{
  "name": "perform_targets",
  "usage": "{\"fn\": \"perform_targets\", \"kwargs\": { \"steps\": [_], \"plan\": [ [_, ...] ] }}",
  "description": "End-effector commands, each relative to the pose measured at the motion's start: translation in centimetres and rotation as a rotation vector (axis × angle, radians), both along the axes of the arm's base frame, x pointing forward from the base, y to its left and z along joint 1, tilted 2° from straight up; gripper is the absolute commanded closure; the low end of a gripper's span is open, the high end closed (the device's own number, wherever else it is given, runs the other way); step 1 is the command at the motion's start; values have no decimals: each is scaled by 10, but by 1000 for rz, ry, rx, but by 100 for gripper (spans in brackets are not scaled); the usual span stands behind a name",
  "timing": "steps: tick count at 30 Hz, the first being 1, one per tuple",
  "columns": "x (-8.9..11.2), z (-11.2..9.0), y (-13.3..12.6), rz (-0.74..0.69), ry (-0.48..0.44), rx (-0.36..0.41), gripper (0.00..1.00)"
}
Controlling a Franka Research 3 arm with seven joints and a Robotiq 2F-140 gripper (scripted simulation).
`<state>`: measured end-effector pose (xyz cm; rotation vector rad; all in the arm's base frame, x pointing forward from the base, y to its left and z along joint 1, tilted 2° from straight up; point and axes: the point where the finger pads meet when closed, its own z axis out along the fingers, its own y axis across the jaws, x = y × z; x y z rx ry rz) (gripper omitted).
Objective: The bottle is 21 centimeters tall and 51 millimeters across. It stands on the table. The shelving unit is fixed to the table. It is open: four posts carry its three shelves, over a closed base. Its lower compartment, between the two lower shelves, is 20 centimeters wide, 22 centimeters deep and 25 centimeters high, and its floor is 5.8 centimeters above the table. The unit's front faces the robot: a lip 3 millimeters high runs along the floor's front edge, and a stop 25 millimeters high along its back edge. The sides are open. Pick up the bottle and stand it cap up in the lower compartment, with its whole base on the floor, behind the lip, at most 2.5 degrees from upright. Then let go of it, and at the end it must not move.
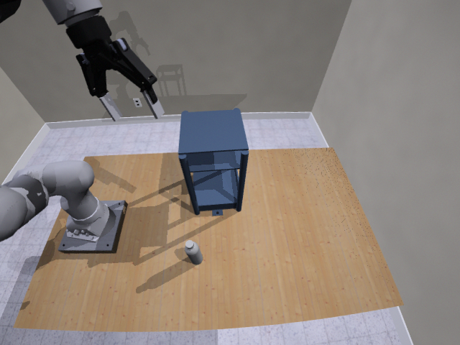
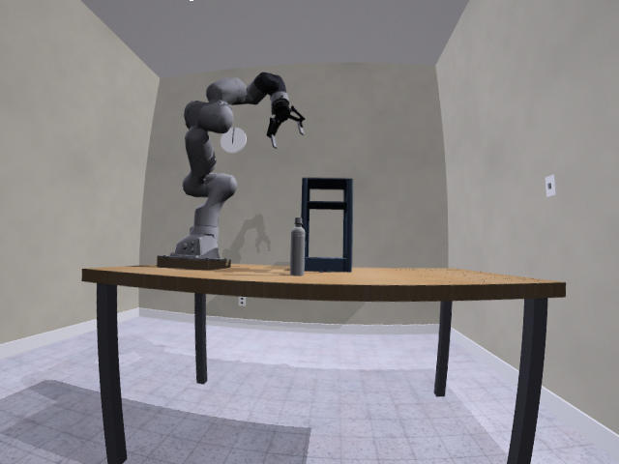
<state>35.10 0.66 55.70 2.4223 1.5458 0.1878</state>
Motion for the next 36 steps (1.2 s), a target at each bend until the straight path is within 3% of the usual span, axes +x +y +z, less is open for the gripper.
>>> {"fn": "perform_targets", "kwargs": {
  "steps": [1,15,16,36],
  "plan": [
    [0,0,-1,49,10,-26,0],
    [0,0,-1,49,10,-26,0],
    [17,-5,-34,112,50,-7,0],
    [17,-5,-34,112,50,-7,0]
  ]
}}
